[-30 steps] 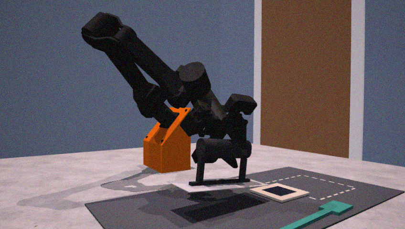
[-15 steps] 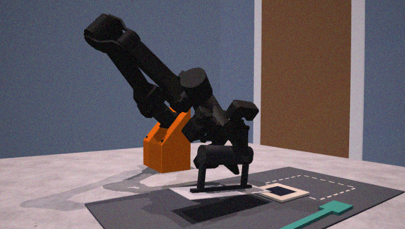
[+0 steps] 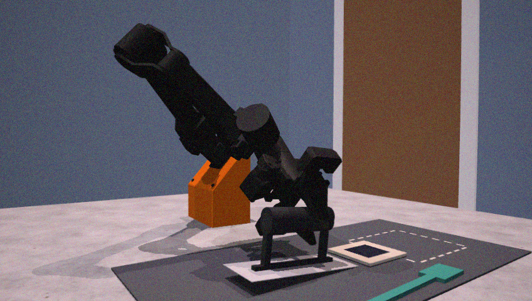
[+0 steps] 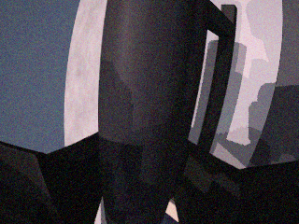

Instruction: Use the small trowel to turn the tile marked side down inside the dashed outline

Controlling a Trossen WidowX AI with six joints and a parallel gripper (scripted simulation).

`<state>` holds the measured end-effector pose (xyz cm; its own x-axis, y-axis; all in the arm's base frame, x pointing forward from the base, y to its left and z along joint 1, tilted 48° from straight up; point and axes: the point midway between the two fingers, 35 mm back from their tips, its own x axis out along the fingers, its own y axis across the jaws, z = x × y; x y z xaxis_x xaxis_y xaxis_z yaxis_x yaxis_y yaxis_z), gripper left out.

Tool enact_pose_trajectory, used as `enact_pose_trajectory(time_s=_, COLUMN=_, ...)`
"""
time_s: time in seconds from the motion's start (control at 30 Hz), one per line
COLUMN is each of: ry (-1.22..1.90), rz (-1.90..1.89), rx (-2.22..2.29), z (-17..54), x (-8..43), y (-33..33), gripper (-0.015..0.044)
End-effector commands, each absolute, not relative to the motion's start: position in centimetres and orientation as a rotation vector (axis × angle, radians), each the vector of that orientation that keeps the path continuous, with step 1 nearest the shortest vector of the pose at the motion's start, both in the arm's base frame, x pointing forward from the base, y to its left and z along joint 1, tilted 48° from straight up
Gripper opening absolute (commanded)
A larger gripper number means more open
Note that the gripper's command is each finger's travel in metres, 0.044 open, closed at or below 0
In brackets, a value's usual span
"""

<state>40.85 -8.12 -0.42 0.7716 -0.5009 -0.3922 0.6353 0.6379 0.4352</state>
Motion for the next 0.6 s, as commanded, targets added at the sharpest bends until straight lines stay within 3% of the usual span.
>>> enact_pose_trajectory(time_s=0.0, ry=0.238, rz=-0.640, rx=0.589, z=-0.3, x=41.3, y=-8.1, gripper=0.0000)
enact_pose_trajectory(time_s=0.57, ry=0.239, rz=-0.640, rx=0.591, z=-2.2, x=41.3, y=-6.5, gripper=0.0000)
